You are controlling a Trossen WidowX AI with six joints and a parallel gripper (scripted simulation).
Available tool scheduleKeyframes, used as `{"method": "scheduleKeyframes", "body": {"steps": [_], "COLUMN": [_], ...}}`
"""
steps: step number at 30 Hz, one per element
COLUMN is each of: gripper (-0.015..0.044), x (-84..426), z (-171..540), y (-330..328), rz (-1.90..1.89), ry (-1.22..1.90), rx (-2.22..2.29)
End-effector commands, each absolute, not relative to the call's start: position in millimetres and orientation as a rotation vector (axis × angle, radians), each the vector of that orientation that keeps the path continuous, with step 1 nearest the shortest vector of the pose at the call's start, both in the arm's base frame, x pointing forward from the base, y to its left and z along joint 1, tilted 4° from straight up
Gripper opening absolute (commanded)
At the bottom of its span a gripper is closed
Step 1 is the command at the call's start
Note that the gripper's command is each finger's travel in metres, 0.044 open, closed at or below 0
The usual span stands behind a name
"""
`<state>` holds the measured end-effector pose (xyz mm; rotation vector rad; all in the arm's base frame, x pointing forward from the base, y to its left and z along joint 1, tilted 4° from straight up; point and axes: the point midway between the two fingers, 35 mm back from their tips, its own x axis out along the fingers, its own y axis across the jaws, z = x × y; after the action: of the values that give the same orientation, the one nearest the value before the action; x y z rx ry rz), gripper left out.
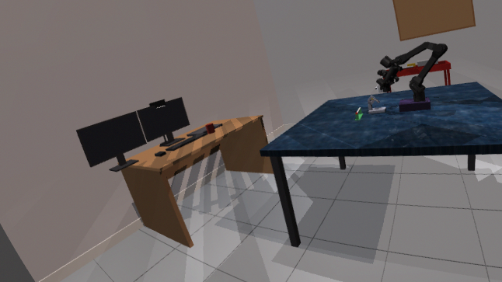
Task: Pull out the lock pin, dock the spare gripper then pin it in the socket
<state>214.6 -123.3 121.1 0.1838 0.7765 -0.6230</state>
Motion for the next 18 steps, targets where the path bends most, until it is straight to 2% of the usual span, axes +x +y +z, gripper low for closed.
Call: {"method": "scheduleKeyframes", "body": {"steps": [1,18], "gripper": [0.0,0.0], "x": [217.9,228.6], "z": [122.9,129.7], "y": [-119.1,-83.9], "rz": [-0.6,-0.438], "ry": [0.803,1.045], "rx": [0.181,0.152]}}
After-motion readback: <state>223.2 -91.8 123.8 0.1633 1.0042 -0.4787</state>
